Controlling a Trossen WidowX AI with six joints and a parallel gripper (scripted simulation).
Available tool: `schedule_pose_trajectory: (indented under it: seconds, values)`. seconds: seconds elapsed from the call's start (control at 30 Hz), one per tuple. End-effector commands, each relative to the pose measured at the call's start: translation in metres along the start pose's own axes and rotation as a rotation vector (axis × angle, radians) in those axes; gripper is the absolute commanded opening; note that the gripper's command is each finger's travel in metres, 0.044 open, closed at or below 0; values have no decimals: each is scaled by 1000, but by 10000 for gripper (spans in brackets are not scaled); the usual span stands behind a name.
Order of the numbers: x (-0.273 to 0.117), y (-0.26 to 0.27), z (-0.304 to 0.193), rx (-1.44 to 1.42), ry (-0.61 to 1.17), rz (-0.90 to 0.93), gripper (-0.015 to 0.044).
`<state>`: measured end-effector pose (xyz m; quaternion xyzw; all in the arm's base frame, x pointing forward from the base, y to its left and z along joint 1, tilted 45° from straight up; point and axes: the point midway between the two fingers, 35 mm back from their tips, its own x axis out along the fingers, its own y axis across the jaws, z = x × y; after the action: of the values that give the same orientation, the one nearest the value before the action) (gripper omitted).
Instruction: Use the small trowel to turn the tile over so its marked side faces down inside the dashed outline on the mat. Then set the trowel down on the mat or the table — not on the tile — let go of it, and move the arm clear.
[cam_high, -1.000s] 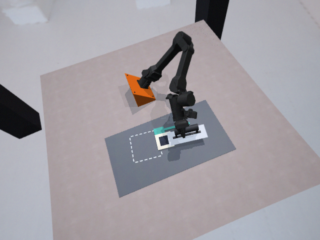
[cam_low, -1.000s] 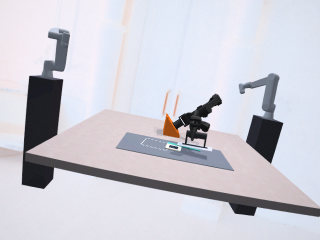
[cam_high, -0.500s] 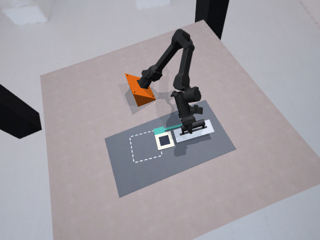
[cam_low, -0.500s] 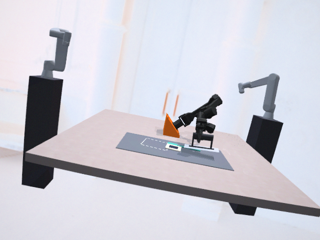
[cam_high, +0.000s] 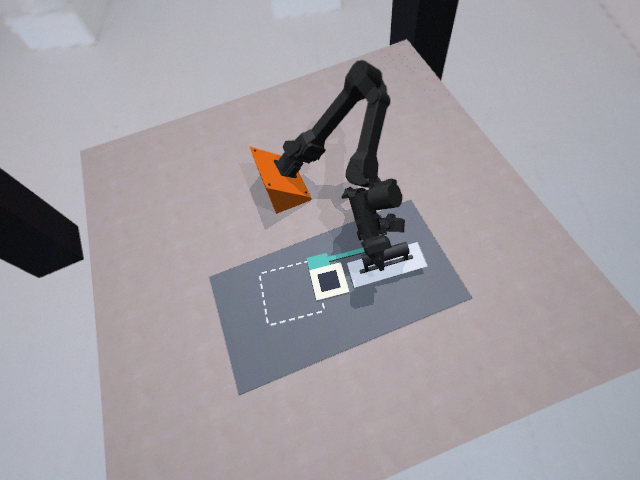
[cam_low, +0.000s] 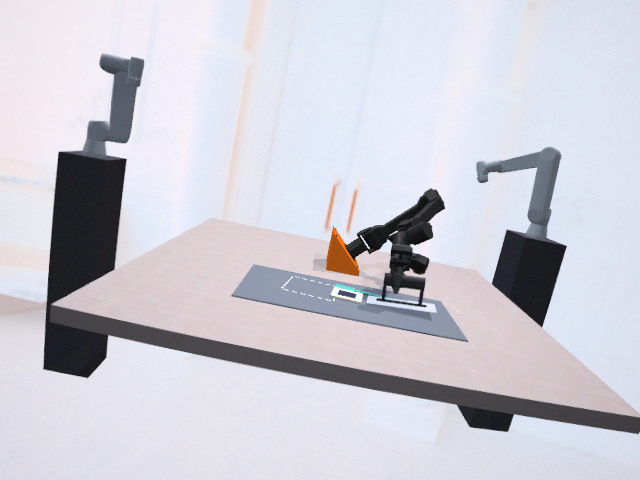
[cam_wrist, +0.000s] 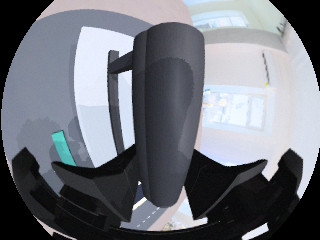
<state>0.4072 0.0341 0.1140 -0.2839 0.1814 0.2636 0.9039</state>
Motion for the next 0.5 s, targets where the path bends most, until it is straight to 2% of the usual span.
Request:
schedule_pose_trajectory:
  seconds: [0.0,0.47]
  values:
    - [1,0,-2,8,3,-18,0]
    - [4,3,-15,8,3,-18,0]
